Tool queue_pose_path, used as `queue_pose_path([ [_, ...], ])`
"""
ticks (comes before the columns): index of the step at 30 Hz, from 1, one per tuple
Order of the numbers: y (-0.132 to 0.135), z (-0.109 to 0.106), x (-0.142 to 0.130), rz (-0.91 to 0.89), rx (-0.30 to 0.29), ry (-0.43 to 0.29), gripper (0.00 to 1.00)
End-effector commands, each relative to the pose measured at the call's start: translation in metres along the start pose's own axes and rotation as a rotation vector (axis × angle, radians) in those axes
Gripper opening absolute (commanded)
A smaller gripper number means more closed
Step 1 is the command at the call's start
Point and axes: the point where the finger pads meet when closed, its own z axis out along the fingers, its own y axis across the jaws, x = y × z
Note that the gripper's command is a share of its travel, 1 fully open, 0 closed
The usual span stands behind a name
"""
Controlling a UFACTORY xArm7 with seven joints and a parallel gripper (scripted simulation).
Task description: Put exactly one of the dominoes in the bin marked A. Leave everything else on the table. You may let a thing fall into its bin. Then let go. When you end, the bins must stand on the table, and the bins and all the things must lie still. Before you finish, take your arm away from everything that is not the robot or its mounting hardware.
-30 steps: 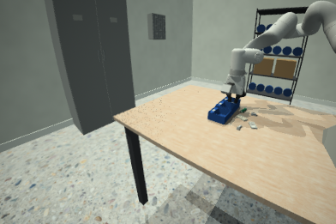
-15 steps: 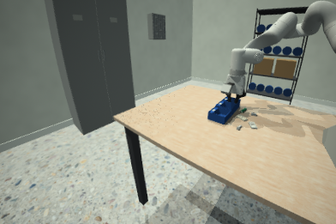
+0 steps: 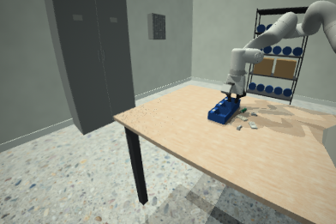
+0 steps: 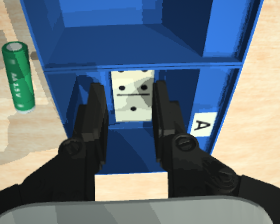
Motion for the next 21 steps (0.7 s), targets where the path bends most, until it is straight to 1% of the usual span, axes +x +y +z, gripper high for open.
queue_pose_path([
  [1, 0.002, -0.006, 0.001, -0.001, -0.005, 0.002, 0.31],
  [20, 0.002, -0.029, 0.001, -0.001, -0.005, 0.002, 0.31],
  [21, 0.002, -0.034, 0.001, -0.001, -0.005, 0.002, 0.31],
])
